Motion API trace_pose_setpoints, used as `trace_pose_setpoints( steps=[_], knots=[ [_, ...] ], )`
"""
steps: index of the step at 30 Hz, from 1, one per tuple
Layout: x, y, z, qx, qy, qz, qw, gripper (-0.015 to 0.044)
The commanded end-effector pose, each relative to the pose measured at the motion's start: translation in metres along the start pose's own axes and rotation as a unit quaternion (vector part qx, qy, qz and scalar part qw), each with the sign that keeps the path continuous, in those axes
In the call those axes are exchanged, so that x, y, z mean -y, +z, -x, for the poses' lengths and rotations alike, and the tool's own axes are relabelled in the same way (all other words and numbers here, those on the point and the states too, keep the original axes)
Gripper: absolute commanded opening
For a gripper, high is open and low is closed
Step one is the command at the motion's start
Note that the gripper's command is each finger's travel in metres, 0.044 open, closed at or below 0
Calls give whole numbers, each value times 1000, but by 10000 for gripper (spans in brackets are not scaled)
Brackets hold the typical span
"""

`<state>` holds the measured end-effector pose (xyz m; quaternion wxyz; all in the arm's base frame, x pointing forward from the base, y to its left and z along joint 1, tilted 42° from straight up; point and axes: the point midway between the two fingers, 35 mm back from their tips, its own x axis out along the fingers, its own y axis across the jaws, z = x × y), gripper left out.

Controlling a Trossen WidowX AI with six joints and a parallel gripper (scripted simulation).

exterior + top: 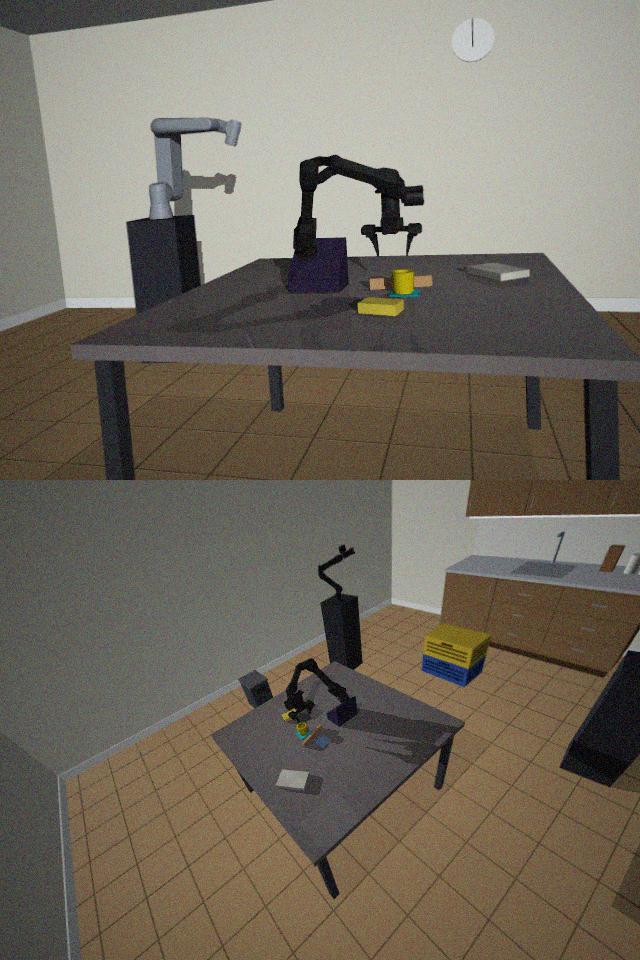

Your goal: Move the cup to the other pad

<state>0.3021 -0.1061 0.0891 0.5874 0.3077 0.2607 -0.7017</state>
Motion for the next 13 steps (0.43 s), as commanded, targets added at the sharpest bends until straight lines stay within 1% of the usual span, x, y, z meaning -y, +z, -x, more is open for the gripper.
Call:
trace_pose_setpoints(
  steps=[1, 5, 13],
  knots=[
    [-1, 0, 20, -3, 3, -6, 1000, 440],
    [1, 0, 31, -3, 4, -6, 1000, 440],
    [0, 0, 26, 0, 4, -2, 1000, 440]
  ],
)
